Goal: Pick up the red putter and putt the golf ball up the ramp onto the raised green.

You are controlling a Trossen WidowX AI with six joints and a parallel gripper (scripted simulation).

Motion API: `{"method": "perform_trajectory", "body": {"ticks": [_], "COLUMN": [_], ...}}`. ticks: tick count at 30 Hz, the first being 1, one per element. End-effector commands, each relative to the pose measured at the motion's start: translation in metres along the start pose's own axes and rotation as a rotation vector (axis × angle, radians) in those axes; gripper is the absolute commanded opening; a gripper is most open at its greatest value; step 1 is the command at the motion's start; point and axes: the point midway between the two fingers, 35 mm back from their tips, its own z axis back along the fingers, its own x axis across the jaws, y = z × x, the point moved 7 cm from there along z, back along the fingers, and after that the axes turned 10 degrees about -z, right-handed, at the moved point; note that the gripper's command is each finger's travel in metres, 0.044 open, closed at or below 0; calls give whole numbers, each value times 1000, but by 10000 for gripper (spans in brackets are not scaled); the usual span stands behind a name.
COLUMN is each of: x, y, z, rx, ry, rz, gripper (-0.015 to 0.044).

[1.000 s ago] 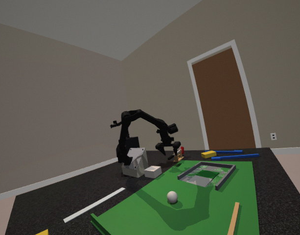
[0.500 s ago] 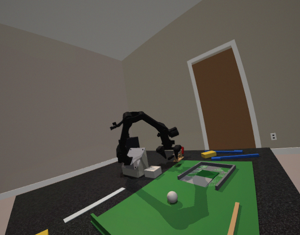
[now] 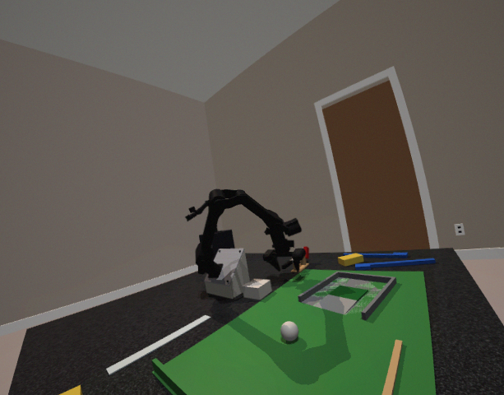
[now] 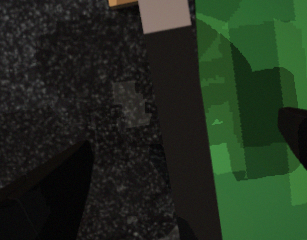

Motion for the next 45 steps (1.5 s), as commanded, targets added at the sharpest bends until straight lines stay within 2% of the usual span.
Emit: {"method": "perform_trajectory", "body": {"ticks": [1,15,24,38,45], "x": [0,0,0,5,0], "y": [0,0,-1,-26,-17], "z": [0,0,3,92,93], "rx": [0,0,0,-4,6], "ry": [0,0,0,-5,6], "rz": [0,0,0,2,-40], "gripper": [414,46,0,0,0]}}
